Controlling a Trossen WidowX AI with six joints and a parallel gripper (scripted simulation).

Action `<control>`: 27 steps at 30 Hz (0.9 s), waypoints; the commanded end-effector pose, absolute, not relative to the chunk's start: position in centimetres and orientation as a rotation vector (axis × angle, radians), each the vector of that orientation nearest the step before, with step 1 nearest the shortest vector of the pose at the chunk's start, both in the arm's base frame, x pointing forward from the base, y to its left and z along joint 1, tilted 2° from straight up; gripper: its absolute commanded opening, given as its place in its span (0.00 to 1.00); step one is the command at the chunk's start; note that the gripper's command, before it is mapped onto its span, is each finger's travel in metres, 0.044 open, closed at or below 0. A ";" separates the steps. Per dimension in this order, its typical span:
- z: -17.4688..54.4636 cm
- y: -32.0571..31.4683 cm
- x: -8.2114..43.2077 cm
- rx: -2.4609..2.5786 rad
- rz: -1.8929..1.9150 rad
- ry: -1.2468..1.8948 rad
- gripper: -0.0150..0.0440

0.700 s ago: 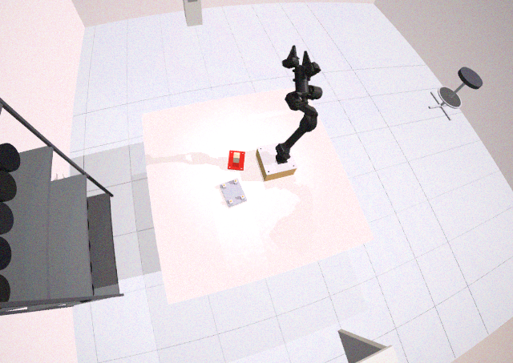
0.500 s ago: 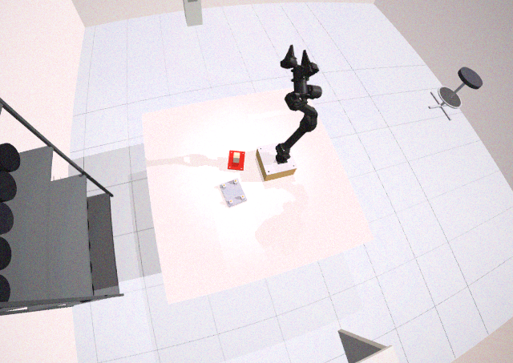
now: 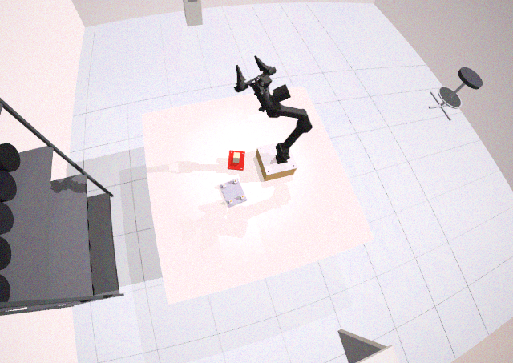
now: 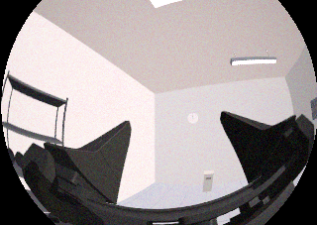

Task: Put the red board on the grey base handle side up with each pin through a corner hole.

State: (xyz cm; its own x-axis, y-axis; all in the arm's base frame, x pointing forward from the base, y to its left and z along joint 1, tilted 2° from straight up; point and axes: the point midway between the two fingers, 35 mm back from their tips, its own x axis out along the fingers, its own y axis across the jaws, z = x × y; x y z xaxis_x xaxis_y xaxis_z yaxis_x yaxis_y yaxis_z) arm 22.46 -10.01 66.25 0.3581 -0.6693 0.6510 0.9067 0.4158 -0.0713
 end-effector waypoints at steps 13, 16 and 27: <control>47.5 -11.9 39.5 -0.533 -0.632 0.009 1.00; 42.4 -12.3 41.1 -0.508 -0.556 0.163 1.00; 23.5 -12.7 40.0 -0.287 -0.343 0.764 1.00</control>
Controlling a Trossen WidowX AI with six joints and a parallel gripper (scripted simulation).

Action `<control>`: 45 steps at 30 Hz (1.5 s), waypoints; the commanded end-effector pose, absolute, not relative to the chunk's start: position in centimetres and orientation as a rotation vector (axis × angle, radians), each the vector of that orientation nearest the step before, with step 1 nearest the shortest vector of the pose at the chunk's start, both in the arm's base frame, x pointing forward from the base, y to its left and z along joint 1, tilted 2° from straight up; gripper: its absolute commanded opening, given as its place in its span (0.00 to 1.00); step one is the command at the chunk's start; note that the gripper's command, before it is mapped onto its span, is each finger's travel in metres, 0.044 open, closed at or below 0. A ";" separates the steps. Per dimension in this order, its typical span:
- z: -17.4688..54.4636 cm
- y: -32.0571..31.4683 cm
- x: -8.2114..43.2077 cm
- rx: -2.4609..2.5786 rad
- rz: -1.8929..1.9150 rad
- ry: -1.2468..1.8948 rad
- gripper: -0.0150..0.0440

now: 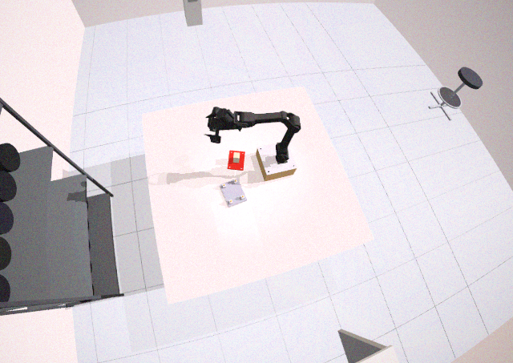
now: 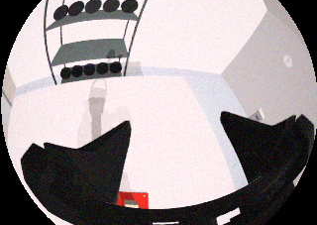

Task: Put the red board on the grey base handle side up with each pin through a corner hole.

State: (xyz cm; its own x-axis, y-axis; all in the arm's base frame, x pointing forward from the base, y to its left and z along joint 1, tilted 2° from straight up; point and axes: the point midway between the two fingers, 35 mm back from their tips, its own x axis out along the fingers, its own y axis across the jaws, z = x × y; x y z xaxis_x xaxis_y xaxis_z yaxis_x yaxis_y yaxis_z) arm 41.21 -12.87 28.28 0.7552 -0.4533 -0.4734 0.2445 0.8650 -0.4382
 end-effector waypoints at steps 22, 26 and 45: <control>7.0 -9.2 27.2 0.205 -0.260 1.531 1.00; 4.6 -9.2 27.2 0.205 -0.260 1.531 1.00; 1.8 -9.4 27.4 0.205 -0.260 1.531 1.00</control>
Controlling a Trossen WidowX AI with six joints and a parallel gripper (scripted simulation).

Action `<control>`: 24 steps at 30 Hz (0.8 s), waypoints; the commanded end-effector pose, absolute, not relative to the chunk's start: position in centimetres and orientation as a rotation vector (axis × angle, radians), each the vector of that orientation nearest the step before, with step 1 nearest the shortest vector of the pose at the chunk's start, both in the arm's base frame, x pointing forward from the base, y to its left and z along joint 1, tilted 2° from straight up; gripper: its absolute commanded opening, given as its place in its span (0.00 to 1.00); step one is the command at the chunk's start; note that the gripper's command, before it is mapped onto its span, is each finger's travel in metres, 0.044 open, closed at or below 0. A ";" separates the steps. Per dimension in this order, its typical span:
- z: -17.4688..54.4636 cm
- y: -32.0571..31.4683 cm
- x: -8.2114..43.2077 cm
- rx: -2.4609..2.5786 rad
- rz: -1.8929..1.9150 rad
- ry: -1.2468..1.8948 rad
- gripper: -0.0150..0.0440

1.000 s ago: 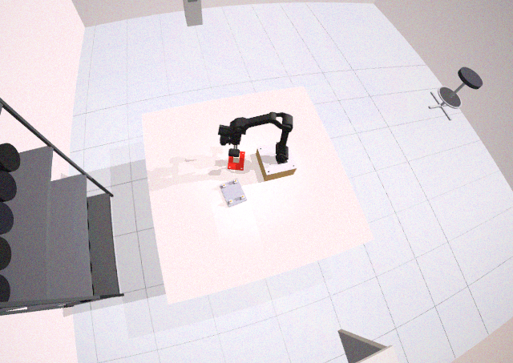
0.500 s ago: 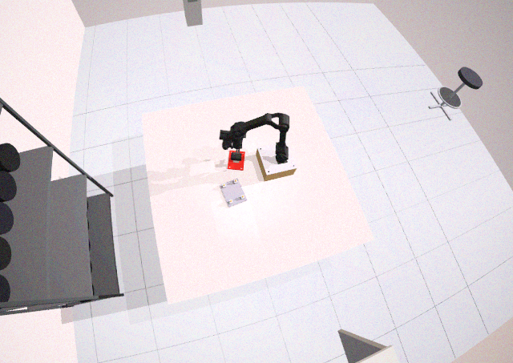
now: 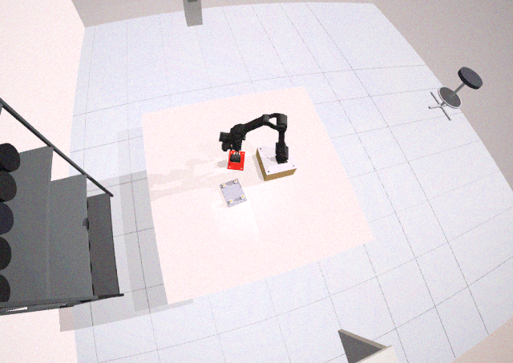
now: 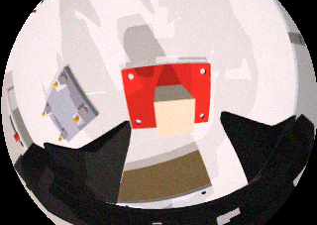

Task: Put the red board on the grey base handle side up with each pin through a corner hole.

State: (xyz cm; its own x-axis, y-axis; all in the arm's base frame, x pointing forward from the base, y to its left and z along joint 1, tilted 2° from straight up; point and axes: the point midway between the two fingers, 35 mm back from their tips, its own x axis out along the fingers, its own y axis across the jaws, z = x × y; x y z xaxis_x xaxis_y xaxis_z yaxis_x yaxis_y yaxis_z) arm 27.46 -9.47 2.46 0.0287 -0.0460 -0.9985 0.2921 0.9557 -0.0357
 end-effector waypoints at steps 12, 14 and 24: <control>-0.2 -9.5 27.4 0.205 -0.260 1.532 1.00; -0.5 -9.5 27.4 0.205 -0.260 1.532 1.00; -2.1 -9.5 27.4 0.204 -0.260 1.532 1.00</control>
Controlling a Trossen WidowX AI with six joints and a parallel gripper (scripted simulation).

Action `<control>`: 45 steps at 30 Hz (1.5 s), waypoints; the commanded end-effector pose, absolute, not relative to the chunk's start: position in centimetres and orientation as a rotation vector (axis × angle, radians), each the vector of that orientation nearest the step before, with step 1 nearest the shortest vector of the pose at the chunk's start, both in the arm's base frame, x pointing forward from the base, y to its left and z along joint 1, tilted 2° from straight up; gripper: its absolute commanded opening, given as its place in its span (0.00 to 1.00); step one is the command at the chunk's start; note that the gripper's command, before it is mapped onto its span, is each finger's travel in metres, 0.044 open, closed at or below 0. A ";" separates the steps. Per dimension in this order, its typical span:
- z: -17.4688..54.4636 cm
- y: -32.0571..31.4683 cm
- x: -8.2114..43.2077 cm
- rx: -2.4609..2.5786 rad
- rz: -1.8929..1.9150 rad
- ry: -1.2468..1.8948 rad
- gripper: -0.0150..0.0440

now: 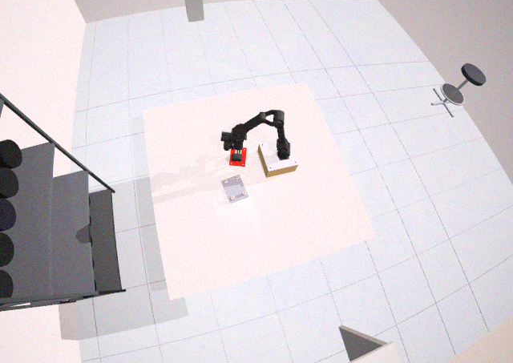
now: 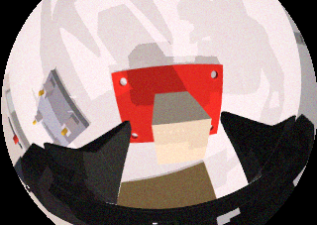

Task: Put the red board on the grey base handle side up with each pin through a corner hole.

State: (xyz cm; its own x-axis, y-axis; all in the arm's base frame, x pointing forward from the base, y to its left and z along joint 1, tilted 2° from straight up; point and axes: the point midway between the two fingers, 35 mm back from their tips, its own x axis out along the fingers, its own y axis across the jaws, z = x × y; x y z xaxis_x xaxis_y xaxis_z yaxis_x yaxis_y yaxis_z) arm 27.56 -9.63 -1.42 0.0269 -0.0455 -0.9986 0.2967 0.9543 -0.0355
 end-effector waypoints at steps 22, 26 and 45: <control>-3.4 -9.5 27.3 0.205 -0.260 1.532 0.53; -3.4 -9.5 27.3 0.205 -0.260 1.532 0.49; 0.4 -9.5 27.6 0.205 -0.260 1.531 0.25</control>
State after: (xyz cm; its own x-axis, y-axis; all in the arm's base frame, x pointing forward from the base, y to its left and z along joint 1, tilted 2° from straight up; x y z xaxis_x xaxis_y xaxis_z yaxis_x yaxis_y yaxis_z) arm 27.35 -9.51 -0.56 0.0108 -0.0381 -0.9992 0.2940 0.9552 -0.0332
